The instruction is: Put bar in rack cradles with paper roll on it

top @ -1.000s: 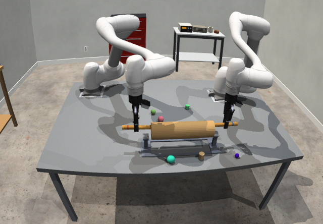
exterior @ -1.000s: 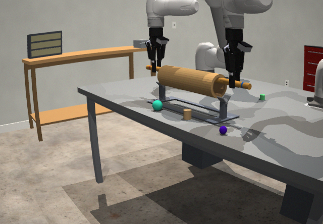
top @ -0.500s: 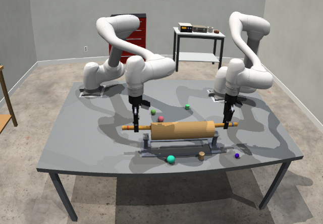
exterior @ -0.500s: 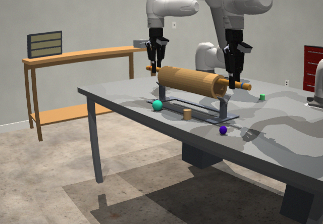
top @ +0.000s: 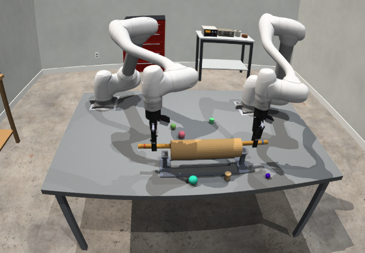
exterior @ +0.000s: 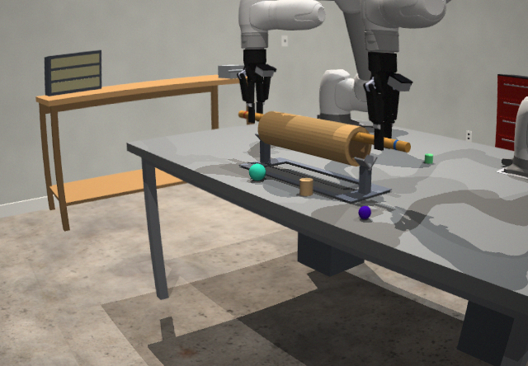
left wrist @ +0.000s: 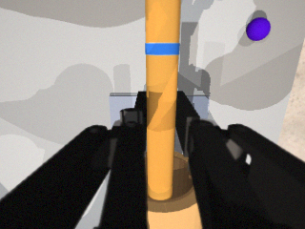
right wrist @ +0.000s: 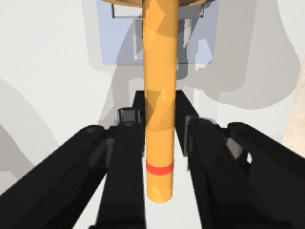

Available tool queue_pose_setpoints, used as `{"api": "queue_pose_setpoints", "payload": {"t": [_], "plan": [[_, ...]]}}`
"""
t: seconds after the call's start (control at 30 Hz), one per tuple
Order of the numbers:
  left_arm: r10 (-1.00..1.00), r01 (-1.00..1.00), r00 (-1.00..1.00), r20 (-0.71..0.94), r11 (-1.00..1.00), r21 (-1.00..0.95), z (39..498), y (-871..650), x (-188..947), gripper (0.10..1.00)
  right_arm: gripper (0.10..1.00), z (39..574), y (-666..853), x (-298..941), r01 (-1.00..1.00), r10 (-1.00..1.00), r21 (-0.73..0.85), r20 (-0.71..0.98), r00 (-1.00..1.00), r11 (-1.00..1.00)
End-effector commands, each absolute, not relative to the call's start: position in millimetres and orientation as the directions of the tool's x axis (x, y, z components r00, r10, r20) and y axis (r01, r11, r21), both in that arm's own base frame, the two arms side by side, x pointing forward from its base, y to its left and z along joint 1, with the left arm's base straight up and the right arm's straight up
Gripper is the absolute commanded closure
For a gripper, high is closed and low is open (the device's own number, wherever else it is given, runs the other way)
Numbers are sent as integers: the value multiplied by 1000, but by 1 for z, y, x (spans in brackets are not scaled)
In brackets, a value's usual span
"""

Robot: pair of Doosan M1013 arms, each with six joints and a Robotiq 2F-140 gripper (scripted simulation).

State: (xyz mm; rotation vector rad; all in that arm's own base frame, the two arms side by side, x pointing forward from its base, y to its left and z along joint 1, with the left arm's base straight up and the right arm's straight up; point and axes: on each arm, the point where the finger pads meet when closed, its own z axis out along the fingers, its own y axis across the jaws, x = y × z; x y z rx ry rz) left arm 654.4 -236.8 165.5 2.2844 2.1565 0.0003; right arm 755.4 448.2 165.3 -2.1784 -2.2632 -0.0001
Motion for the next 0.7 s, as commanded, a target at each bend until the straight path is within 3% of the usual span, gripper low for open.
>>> {"api": "queue_pose_setpoints", "payload": {"t": [0.0,0.67], "plan": [[998,998,58,0,-58,2,163,-237,655,938,938,164,449,756,999,999,2,2,-38,38],[998,998,58,-1,-58,3,142,-237,657,938,938,143,449,758,999,999,2,2,-37,37]]}}
